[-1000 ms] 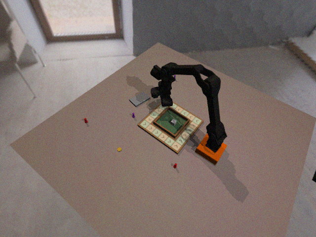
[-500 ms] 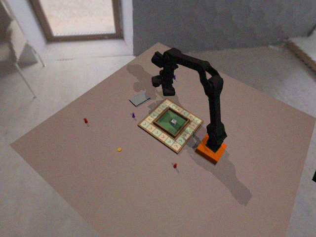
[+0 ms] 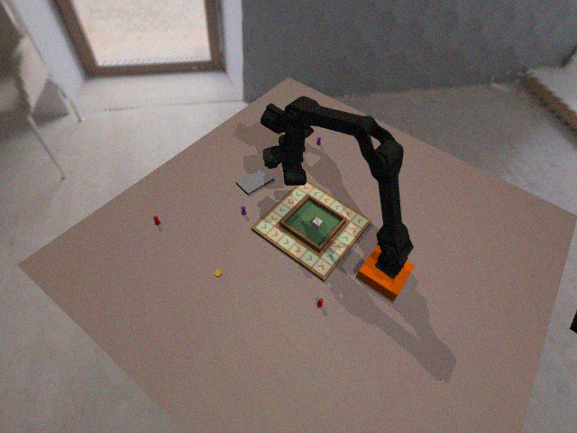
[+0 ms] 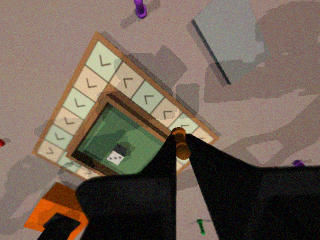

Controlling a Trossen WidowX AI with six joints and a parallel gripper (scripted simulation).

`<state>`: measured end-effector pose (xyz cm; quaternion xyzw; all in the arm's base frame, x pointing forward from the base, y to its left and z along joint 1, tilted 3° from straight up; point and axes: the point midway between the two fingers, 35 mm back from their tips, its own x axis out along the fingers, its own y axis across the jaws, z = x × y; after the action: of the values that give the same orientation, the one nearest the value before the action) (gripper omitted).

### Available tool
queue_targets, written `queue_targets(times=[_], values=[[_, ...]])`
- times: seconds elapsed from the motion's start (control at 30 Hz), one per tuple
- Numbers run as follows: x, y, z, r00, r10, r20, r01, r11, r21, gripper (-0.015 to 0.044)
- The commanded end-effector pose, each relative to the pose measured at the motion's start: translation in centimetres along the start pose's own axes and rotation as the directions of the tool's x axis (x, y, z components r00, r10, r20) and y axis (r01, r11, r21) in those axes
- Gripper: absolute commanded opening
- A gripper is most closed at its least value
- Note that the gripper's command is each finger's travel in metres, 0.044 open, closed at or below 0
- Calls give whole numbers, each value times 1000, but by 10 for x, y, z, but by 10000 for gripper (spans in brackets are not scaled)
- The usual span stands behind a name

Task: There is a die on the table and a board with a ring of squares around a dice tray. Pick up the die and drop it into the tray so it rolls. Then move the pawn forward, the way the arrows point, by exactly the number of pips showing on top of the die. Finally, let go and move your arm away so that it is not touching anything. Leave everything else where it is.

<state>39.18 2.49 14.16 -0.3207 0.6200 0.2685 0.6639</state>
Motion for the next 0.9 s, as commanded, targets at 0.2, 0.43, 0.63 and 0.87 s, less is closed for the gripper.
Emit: queue_targets(times=[0.2,0.43,0.63,0.87], values=[[41,52,41,1000,21,-11,-21,1000,-1,0],[53,72,53,1000,23,-10,-23,1000,-1,0],[70,72,53,1000,22,-10,-22,1000,-1,0],[88,73,53,1000,22,-10,-22,1000,-1,0]])
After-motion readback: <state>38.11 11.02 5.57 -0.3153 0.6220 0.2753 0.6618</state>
